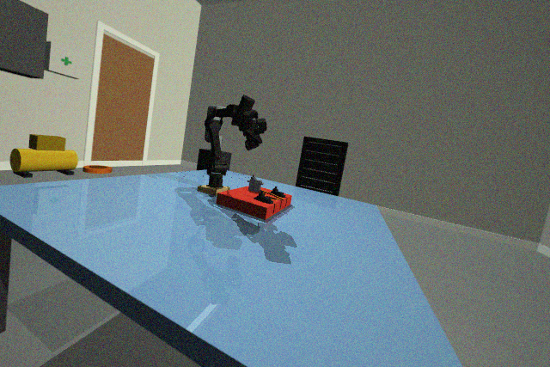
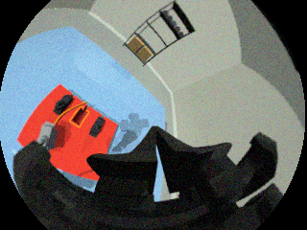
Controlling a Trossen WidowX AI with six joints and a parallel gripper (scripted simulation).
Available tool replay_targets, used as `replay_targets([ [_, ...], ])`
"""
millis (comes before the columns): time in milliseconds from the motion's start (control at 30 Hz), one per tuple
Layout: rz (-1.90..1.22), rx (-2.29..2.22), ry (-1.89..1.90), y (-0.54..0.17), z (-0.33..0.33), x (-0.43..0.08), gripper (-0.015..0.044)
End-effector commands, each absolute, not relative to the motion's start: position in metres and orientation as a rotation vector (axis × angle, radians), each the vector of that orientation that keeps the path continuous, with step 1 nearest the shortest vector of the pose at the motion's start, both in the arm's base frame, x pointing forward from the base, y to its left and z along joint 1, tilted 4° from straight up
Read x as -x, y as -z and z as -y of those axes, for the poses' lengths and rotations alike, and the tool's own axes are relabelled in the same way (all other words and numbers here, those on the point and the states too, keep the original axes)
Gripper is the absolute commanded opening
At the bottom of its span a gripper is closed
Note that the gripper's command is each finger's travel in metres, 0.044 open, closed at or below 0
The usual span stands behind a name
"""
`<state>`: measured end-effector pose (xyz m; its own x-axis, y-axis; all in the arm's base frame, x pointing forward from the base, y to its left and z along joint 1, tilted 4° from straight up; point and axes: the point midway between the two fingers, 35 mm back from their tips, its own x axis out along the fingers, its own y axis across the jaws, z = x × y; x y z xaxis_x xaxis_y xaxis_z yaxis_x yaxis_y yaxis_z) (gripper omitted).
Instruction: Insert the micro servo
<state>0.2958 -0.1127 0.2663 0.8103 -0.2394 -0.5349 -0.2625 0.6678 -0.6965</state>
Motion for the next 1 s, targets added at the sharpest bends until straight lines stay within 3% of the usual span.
replay_targets([
  [0, -0.736, 0.741, -0.065, -0.242, 0.106, -0.305, 0.0000],
  [967, -1.483, 0.089, -0.100, -0.105, 0.037, -0.305, 0.0000],
])
